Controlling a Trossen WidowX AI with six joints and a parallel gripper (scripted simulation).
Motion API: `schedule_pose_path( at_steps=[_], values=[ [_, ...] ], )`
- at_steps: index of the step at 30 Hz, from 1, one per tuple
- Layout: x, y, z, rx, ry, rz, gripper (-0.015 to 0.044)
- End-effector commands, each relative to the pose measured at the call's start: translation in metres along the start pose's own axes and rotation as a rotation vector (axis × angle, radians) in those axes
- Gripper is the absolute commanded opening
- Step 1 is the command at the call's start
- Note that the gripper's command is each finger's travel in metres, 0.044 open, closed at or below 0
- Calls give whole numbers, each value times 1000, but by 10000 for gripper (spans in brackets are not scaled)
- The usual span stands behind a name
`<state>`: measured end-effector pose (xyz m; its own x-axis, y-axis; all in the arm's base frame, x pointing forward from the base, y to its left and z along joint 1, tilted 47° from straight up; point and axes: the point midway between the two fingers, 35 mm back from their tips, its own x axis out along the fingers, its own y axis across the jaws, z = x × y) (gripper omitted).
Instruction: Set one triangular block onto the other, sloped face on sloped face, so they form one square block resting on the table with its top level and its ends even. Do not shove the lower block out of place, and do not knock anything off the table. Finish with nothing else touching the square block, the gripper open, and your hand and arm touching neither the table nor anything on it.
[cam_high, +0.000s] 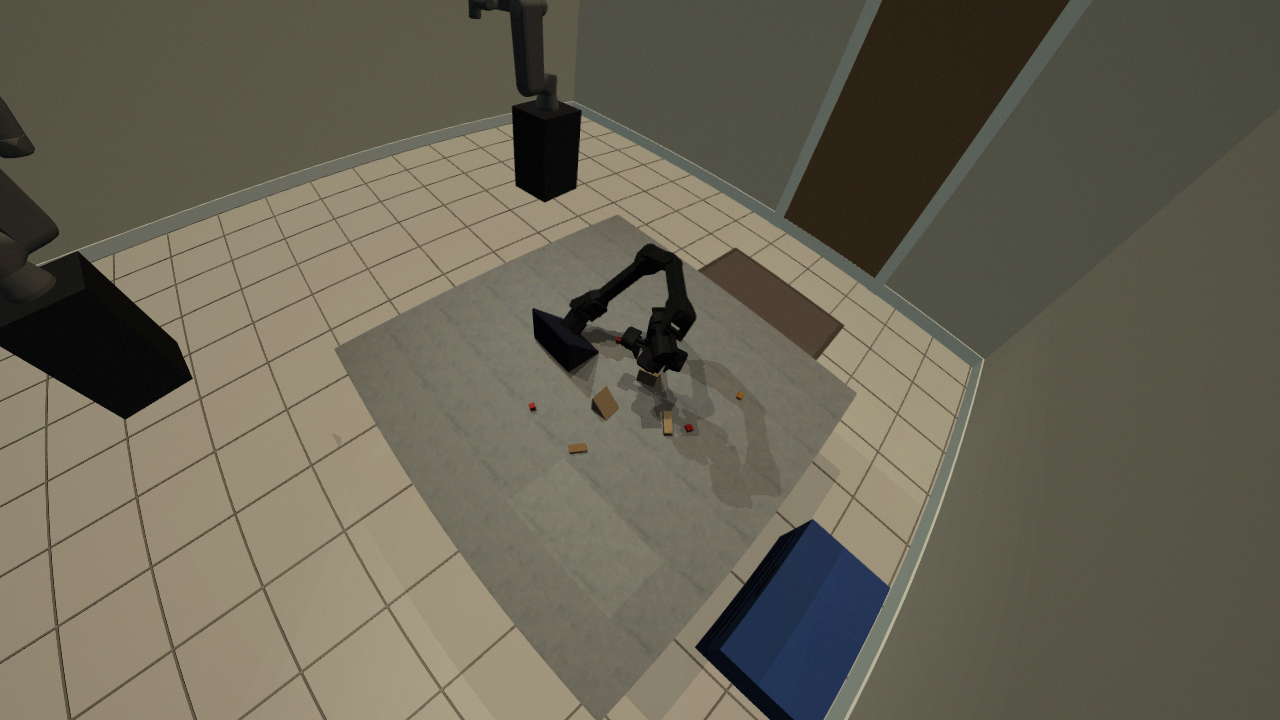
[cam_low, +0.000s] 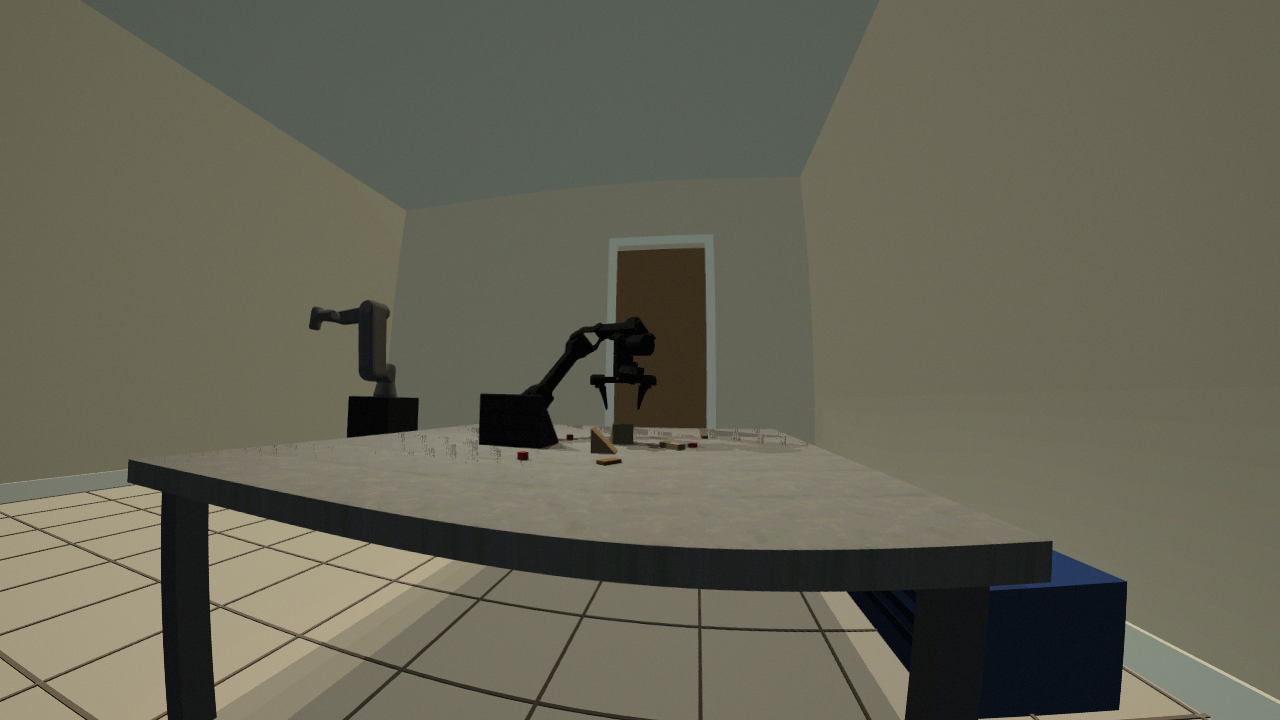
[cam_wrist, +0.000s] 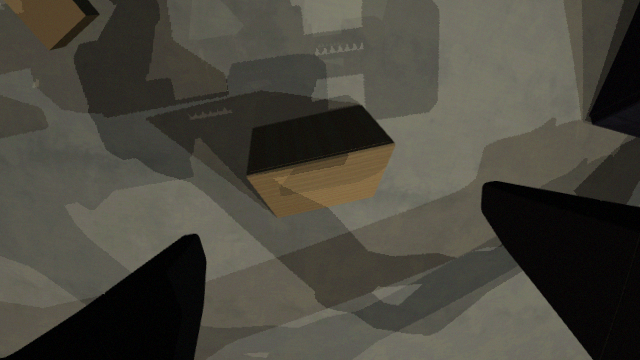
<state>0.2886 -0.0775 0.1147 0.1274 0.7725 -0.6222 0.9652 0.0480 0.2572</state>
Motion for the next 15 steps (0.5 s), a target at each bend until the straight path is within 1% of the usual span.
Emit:
schedule_pose_path(
  at_steps=[1,15],
  values=[
    [-5,2,0,-3,22,4,440],
    [16,4,0,-16,32,0,440]
  ],
)
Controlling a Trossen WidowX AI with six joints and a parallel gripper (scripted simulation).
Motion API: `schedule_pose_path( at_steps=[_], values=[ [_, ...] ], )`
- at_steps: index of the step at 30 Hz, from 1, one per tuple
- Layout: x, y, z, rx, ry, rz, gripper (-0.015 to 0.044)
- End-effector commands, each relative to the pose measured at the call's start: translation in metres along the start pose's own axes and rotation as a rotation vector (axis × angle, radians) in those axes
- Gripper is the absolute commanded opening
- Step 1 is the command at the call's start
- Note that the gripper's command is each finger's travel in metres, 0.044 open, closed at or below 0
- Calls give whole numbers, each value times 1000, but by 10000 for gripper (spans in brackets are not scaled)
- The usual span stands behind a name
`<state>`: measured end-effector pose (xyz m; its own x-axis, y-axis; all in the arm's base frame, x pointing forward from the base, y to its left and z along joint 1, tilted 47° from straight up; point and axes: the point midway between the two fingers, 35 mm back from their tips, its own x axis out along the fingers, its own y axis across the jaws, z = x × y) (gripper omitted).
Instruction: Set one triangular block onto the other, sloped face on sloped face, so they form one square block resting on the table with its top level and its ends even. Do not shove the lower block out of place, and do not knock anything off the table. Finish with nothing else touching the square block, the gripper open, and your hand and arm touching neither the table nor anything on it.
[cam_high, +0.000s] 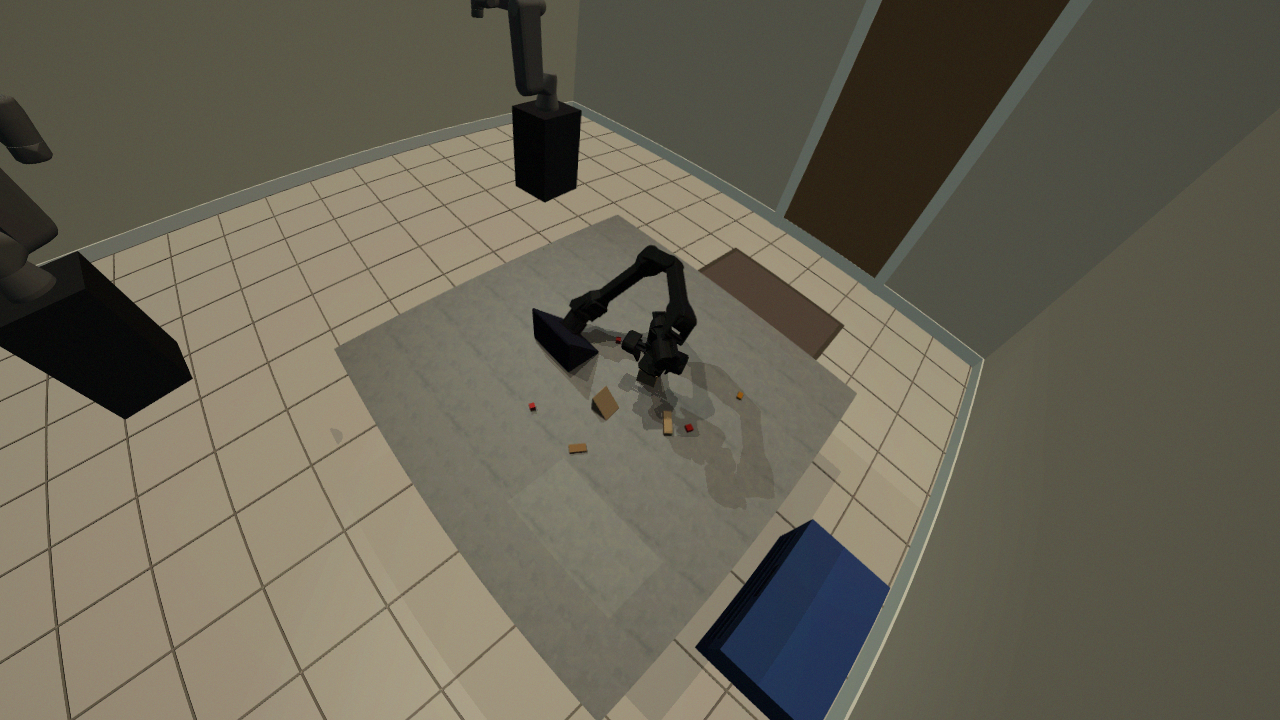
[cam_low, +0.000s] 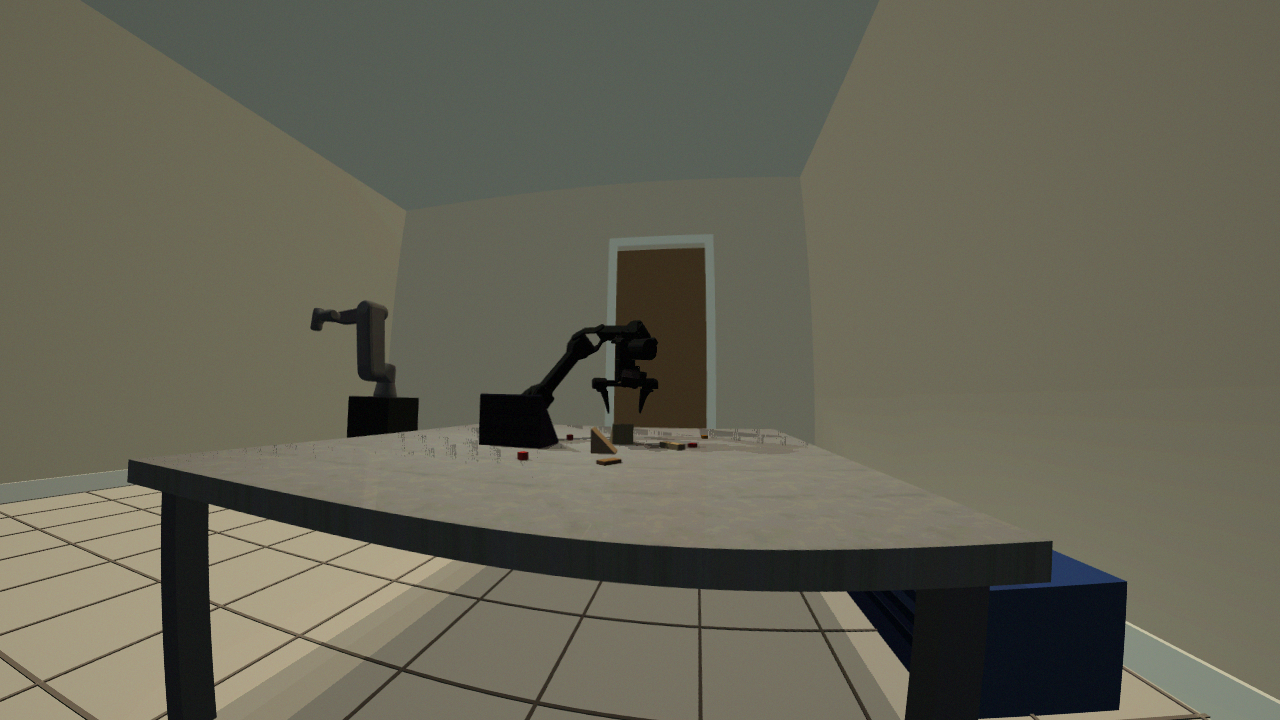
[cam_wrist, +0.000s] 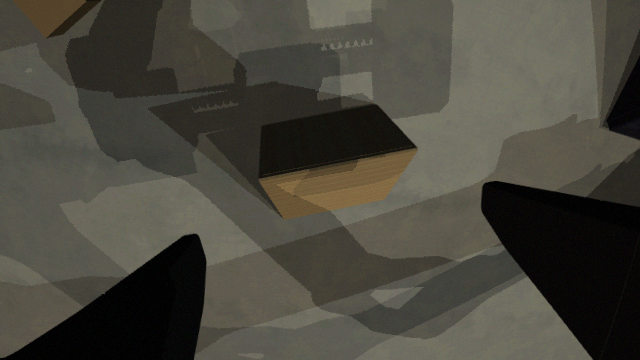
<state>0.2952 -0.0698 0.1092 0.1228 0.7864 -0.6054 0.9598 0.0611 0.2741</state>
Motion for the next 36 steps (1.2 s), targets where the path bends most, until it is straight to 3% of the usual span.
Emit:
schedule_pose_path(
  at_steps=[1,36],
  values=[
    [8,-1,0,6,10,-1,440],
    [64,-2,-3,-34,46,-15,440]
  ],
)
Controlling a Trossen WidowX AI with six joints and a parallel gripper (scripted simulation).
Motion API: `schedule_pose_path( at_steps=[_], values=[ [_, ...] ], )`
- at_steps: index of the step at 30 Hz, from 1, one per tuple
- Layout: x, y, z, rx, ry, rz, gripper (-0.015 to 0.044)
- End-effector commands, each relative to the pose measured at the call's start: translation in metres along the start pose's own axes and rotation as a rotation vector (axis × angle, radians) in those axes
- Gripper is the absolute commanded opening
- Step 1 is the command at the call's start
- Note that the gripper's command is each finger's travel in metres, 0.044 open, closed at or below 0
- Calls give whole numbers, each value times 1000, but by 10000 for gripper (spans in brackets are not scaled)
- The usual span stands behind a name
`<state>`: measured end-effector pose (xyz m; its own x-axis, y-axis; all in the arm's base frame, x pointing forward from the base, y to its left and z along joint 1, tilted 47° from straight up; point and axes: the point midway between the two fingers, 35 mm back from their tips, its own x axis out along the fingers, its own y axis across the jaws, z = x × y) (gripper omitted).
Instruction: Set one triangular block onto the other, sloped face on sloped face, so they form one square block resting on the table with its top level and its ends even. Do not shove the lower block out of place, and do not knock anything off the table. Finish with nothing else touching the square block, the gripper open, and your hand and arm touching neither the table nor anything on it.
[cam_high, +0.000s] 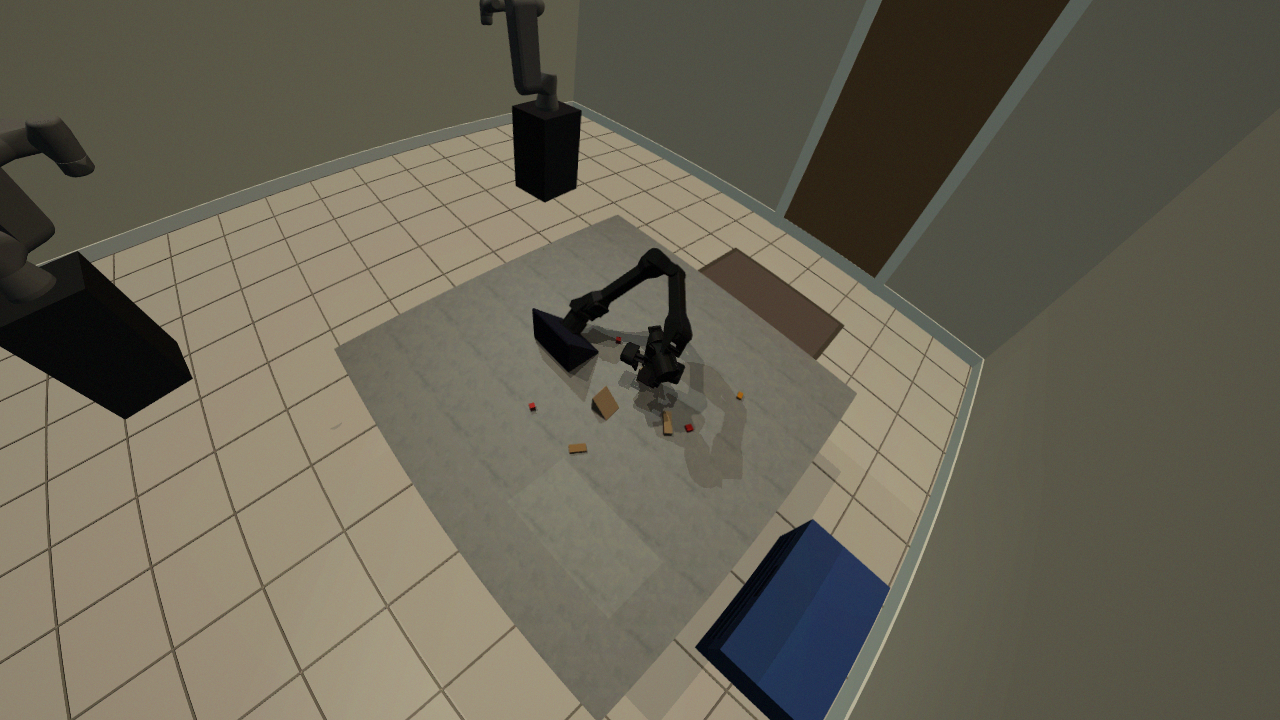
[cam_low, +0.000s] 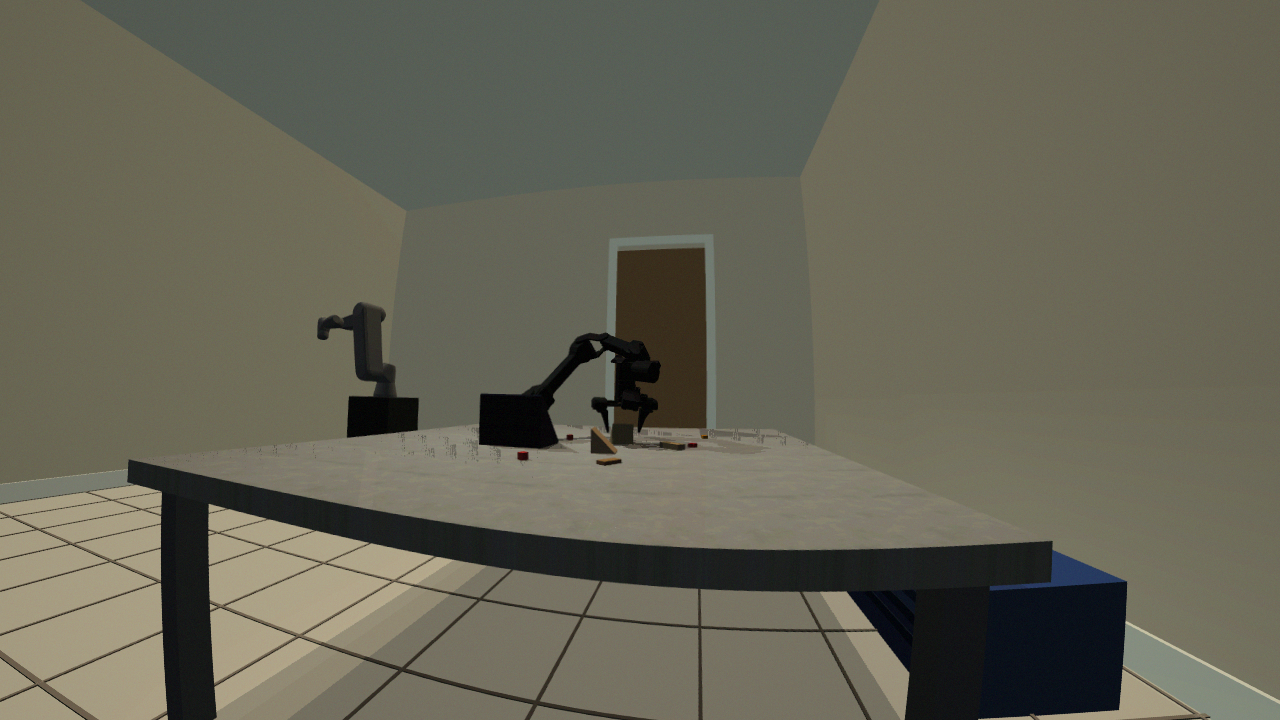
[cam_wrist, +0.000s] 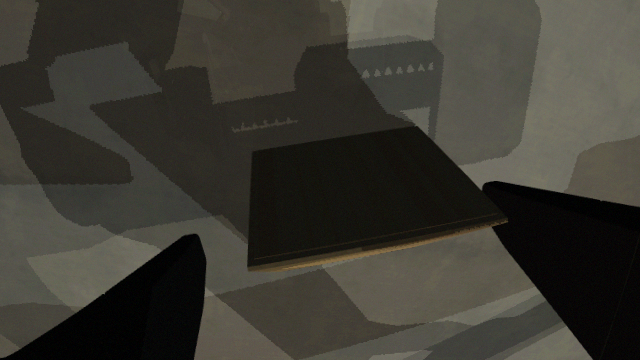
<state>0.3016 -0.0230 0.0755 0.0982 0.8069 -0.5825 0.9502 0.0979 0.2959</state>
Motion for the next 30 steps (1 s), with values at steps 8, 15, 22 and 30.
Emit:
schedule_pose_path(
  at_steps=[8,15,22,30],
  values=[
    [19,-3,-2,3,21,-1,440],
    [26,-4,-3,0,27,-3,414],
    [26,-4,-3,0,27,-3,269],
    [26,-4,-3,0,27,-3,157]
  ],
)
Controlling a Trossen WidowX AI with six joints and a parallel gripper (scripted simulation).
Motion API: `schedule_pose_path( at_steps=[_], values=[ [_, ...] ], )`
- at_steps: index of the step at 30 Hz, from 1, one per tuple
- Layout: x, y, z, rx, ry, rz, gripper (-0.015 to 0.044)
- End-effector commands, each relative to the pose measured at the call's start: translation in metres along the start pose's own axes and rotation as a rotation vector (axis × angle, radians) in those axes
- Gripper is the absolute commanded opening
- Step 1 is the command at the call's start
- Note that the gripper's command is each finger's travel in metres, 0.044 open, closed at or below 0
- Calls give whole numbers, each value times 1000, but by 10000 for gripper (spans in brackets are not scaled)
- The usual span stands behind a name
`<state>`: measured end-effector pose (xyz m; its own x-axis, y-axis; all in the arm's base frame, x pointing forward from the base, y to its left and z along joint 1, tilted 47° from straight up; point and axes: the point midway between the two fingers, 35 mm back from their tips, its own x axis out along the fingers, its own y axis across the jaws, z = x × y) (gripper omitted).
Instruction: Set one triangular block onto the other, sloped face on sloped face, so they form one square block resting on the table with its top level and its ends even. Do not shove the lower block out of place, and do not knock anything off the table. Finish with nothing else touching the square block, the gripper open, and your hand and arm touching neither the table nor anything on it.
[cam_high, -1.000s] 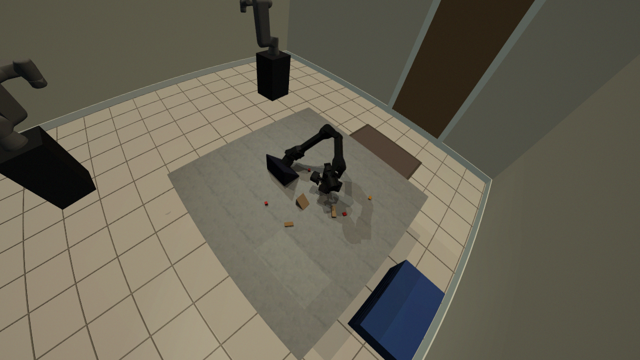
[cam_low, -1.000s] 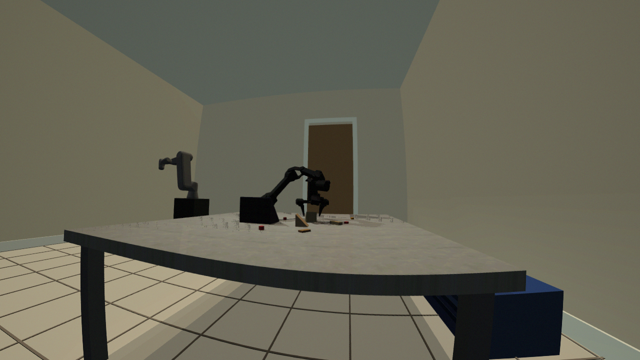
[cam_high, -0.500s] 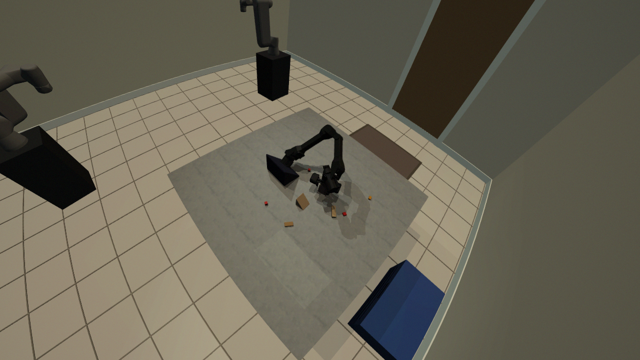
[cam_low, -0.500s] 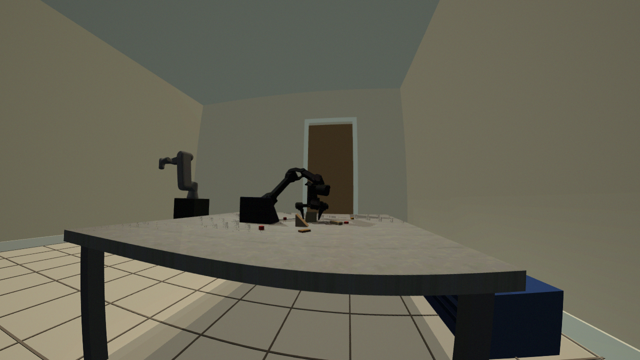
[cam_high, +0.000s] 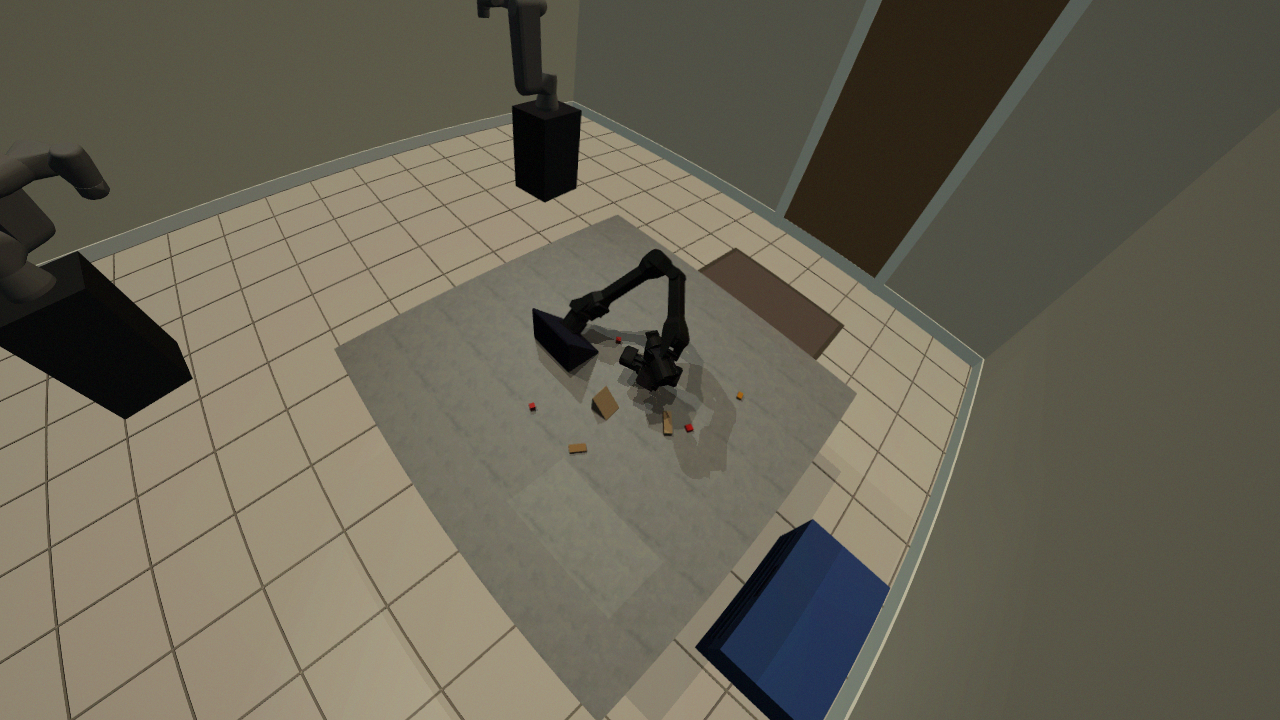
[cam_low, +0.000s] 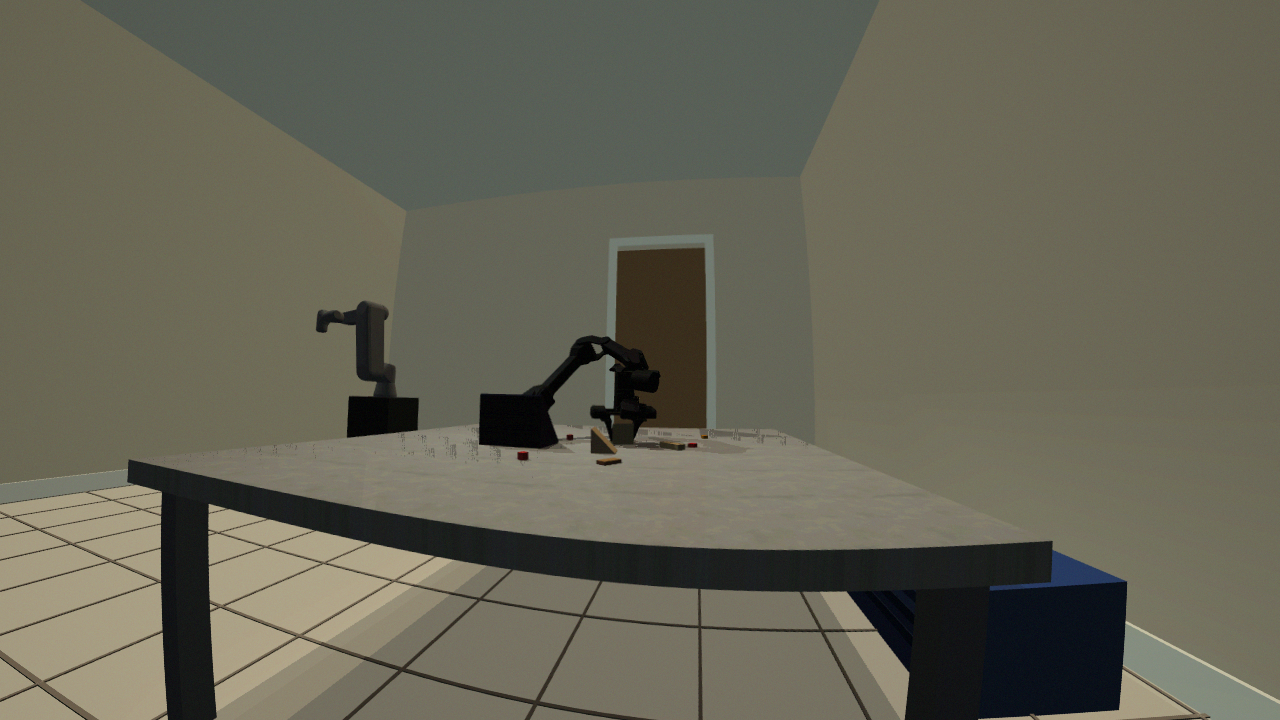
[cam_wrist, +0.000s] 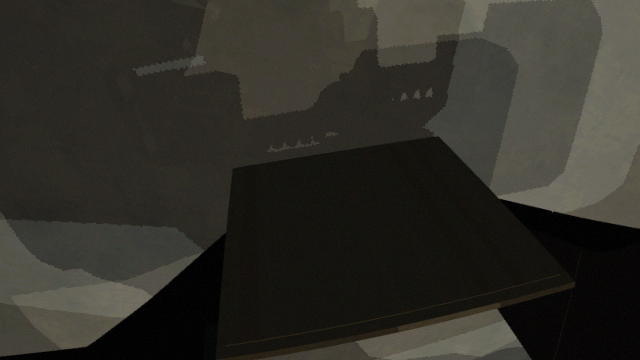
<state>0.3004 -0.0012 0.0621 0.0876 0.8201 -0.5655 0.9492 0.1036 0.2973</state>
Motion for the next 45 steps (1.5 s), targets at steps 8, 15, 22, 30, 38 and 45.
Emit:
schedule_pose_path(
  at_steps=[8,15,22,30,38,45],
  values=[
    [-3,0,-1,0,0,0,0],
    [-5,-1,-7,7,-124,-5,0],
    [-10,-1,-18,8,-308,-6,0],
    [-14,0,-32,10,-538,-6,0],
    [-14,0,-45,10,-745,-6,0],
    [-12,0,-57,11,-927,-6,0]
  ],
)
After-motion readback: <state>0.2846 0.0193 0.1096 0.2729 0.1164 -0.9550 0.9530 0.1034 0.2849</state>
